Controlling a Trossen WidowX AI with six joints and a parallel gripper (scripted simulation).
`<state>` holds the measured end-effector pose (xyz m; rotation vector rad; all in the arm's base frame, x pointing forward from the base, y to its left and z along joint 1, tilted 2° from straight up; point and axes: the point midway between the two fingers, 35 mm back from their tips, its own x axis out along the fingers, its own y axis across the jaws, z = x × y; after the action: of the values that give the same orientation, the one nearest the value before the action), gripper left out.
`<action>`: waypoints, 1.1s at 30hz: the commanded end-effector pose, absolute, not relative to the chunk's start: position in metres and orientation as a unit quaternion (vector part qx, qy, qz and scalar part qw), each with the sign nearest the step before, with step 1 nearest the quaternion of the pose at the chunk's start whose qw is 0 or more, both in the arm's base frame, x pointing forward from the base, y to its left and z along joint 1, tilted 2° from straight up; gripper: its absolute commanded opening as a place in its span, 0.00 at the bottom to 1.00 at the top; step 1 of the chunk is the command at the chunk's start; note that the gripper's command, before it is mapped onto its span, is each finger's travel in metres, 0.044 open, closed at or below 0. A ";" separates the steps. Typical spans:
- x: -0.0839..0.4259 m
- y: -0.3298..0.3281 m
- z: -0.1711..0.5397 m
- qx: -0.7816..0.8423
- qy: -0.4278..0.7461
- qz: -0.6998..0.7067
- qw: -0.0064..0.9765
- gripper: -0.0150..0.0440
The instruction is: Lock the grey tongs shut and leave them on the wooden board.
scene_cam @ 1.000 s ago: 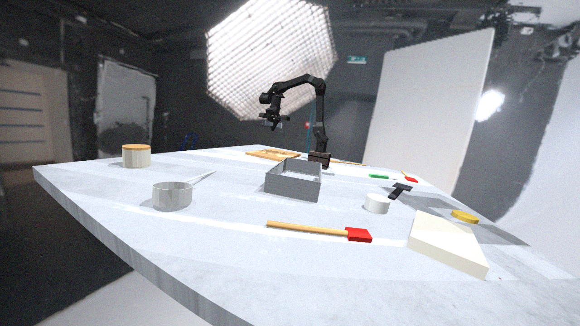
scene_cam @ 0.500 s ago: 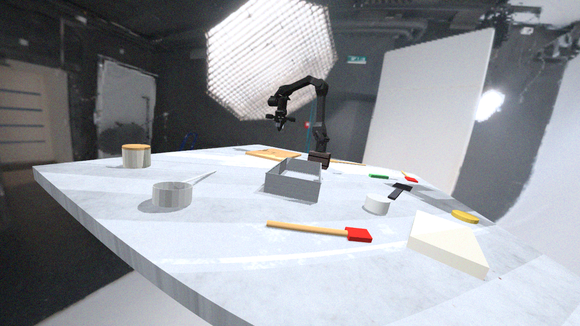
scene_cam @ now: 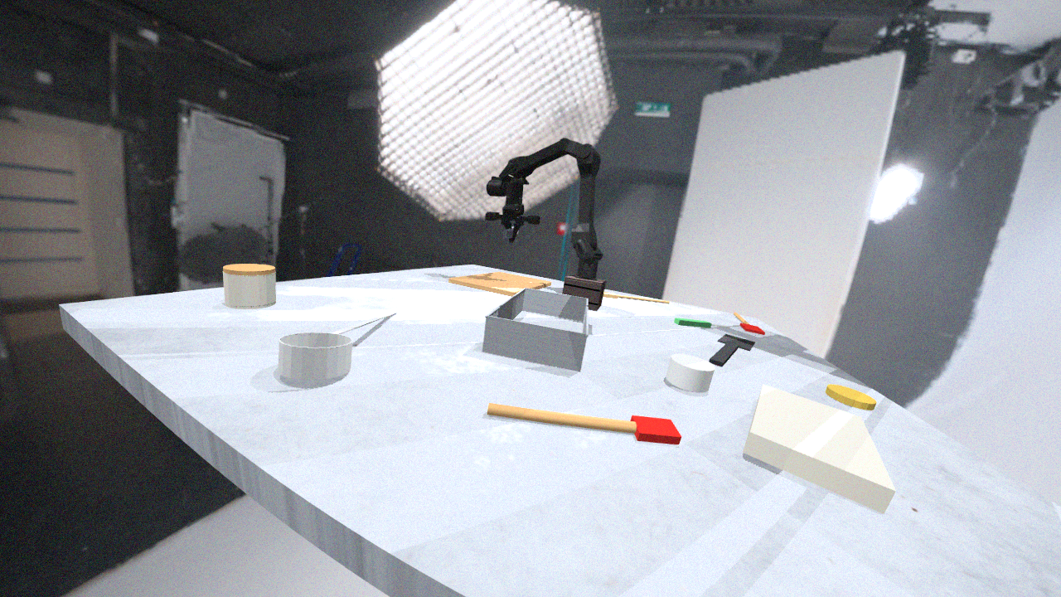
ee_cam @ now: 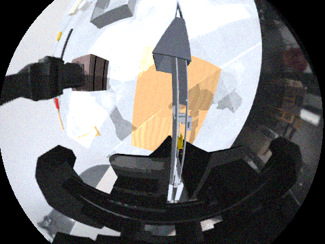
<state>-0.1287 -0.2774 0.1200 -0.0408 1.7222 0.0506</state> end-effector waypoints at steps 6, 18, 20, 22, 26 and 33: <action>-0.122 -0.274 0.105 0.007 0.833 0.041 0.552 0.00; -0.111 -0.275 0.104 -0.006 0.924 0.022 0.381 0.00; -0.108 -0.276 0.106 -0.014 0.936 0.014 0.351 0.00; -0.105 -0.277 0.108 -0.023 0.947 0.004 0.321 0.00; -0.101 -0.277 0.111 -0.037 0.958 -0.009 0.285 0.00; -0.101 -0.277 0.111 -0.037 0.958 -0.009 0.285 0.00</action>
<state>-0.1008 -0.2778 0.1101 -0.0959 2.5499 -0.0163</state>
